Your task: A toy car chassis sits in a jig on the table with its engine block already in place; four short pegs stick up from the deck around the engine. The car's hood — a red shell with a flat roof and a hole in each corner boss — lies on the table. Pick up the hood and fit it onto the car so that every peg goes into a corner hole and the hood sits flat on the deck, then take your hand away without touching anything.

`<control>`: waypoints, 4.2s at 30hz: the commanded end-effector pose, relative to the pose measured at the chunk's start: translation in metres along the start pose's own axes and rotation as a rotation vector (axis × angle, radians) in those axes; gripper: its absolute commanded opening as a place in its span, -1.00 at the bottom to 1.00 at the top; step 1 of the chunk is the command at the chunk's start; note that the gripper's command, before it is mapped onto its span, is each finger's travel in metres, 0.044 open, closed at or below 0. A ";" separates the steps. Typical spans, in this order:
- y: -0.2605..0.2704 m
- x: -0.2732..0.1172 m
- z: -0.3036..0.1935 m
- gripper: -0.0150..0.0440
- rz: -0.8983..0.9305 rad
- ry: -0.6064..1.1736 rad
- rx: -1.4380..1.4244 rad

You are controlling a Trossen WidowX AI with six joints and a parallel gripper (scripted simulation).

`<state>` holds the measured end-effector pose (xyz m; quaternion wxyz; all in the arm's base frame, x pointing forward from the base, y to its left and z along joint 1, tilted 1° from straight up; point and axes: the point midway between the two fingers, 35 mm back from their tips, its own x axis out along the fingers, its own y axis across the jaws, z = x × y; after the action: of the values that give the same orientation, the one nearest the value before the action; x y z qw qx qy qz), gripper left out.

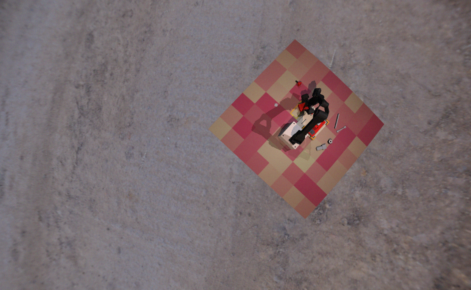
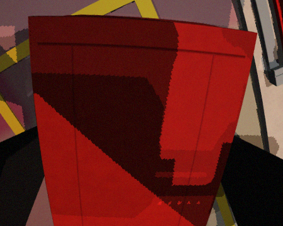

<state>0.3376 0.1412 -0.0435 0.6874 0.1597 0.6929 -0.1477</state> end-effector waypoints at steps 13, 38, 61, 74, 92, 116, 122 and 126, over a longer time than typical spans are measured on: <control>0.001 -0.047 0.001 -0.49 0.008 -0.007 -0.001; -0.008 -0.087 0.007 -0.49 0.000 -0.005 -0.014; -0.090 -0.091 0.056 -0.49 -0.006 -0.012 -0.221; -0.139 -0.092 0.073 -0.49 -0.008 -0.013 -0.346; -0.192 -0.092 0.082 -0.49 -0.010 -0.013 -0.476; -0.195 -0.043 0.082 -0.49 -0.010 -0.013 -0.476; -0.195 -0.043 0.082 -0.49 -0.010 -0.013 -0.476; -0.195 -0.043 0.082 -0.49 -0.010 -0.013 -0.476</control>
<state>0.3288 -0.0701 -0.0046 0.7085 -0.0090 0.7055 0.0151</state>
